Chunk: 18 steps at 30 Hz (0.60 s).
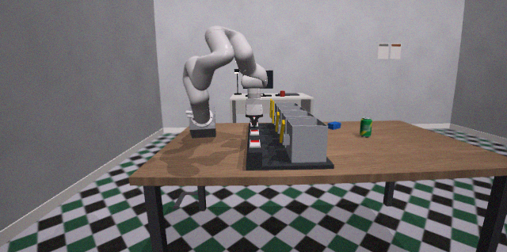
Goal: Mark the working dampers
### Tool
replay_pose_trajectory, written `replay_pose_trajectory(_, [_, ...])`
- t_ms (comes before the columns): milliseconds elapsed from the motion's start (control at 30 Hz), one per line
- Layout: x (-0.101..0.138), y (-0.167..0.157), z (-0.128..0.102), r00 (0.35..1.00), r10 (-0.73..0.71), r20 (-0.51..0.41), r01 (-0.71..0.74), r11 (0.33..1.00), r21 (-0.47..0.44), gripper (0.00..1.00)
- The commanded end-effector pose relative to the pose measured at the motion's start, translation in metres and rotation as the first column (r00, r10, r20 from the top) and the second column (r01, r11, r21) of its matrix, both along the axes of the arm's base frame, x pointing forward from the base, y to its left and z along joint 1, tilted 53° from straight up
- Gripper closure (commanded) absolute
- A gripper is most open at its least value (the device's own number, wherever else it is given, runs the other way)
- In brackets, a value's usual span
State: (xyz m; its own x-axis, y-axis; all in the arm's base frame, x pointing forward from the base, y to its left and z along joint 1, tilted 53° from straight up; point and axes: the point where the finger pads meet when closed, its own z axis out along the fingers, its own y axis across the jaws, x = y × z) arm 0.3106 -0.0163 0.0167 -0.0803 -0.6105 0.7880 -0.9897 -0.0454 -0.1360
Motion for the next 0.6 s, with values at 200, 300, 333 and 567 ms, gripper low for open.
replay_pose_trajectory(200, [0.0014, -0.0019, -0.0018, 1.0, 0.001, 0.002, -0.001, 1.0, 0.002, 1.0])
replay_pose_trajectory(300, [0.0014, -0.0021, -0.002, 1.0, 0.001, 0.002, -0.001, 1.0, 0.002, 1.0])
replay_pose_trajectory(333, [0.0014, -0.0021, -0.002, 1.0, 0.001, 0.002, -0.001, 1.0, 0.002, 1.0])
replay_pose_trajectory(567, [0.0014, -0.0021, -0.002, 1.0, 0.001, 0.002, -0.001, 1.0, 0.002, 1.0])
